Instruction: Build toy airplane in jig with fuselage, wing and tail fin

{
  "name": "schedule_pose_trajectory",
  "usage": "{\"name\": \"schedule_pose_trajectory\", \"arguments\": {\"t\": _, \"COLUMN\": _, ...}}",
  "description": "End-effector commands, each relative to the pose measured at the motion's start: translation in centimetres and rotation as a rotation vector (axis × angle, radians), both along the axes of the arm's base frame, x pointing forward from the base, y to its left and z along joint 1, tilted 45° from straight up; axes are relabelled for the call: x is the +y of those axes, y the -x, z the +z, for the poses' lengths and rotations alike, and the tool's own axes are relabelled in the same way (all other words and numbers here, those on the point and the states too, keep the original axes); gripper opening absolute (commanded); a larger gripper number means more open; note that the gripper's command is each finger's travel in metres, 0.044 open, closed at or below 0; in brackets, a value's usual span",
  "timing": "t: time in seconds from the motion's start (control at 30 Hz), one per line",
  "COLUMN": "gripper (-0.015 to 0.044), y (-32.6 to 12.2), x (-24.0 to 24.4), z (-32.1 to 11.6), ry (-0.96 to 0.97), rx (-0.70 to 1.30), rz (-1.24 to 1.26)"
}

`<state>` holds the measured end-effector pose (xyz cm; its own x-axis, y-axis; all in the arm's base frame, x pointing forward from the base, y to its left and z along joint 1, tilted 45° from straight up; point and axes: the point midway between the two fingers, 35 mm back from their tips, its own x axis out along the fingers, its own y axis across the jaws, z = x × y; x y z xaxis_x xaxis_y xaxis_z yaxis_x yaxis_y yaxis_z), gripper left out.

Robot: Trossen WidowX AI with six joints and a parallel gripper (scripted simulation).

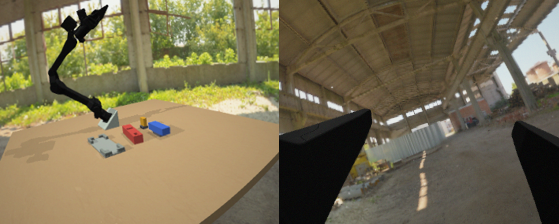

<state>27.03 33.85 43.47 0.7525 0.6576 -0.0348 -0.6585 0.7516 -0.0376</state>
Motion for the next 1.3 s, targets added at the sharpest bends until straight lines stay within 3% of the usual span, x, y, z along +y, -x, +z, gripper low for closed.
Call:
{"name": "schedule_pose_trajectory", "arguments": {"t": 0.0, "gripper": 0.0440, "y": -3.2, "x": -0.5, "z": -6.9, "ry": 0.109, "rx": 0.197, "rz": -0.110}}
{"name": "schedule_pose_trajectory", "arguments": {"t": 0.33, "gripper": 0.0440, "y": -7.1, "x": -6.6, "z": -21.7, "ry": 0.343, "rx": 0.636, "rz": -0.451}}
{"name": "schedule_pose_trajectory", "arguments": {"t": 0.67, "gripper": 0.0440, "y": -5.5, "x": -17.5, "z": -33.0, "ry": 0.602, "rx": 1.019, "rz": -0.921}}
{"name": "schedule_pose_trajectory", "arguments": {"t": 0.93, "gripper": 0.0440, "y": -0.8, "x": -27.0, "z": -37.0, "ry": 0.880, "rx": 1.241, "rz": -1.363}}
{"name": "schedule_pose_trajectory", "arguments": {"t": 1.27, "gripper": 0.0440, "y": -0.4, "x": -27.9, "z": -37.3, "ry": 0.908, "rx": 1.254, "rz": -1.400}}
